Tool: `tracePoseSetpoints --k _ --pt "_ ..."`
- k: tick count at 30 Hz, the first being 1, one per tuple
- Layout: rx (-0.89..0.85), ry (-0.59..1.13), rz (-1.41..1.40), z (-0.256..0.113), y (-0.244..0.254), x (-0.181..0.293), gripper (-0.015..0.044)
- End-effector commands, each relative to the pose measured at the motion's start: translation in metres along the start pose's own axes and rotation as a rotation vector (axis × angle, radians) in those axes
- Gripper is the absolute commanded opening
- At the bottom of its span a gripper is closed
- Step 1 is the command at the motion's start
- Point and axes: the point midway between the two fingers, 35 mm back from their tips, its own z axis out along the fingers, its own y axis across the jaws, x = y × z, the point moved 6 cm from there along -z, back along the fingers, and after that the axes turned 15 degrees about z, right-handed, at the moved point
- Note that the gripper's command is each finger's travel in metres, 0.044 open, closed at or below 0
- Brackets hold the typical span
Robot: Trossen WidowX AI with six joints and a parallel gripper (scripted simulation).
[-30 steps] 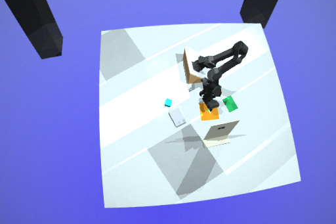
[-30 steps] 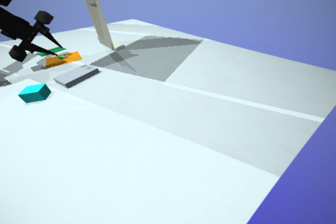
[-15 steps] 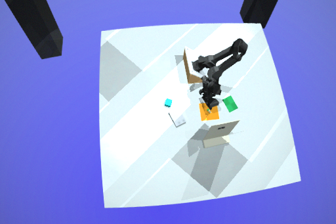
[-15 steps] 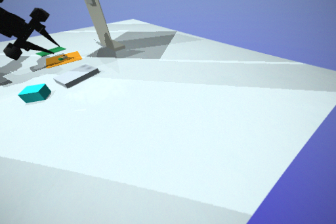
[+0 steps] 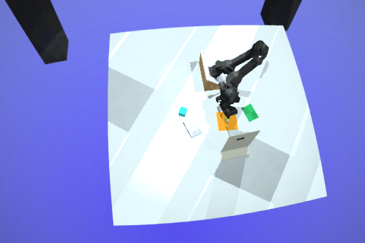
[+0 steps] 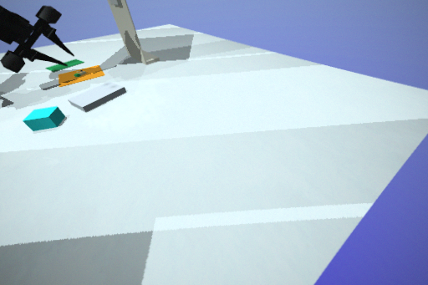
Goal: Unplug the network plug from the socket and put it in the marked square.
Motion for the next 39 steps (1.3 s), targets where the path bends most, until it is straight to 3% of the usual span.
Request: tracePoseSetpoints --k 1,39 --pt "-0.001 -0.003 -0.006 -0.002 -0.003 -0.001 0.0156" --pt "-0.007 0.003 -0.007 -0.032 -0.023 -0.002 0.0156"
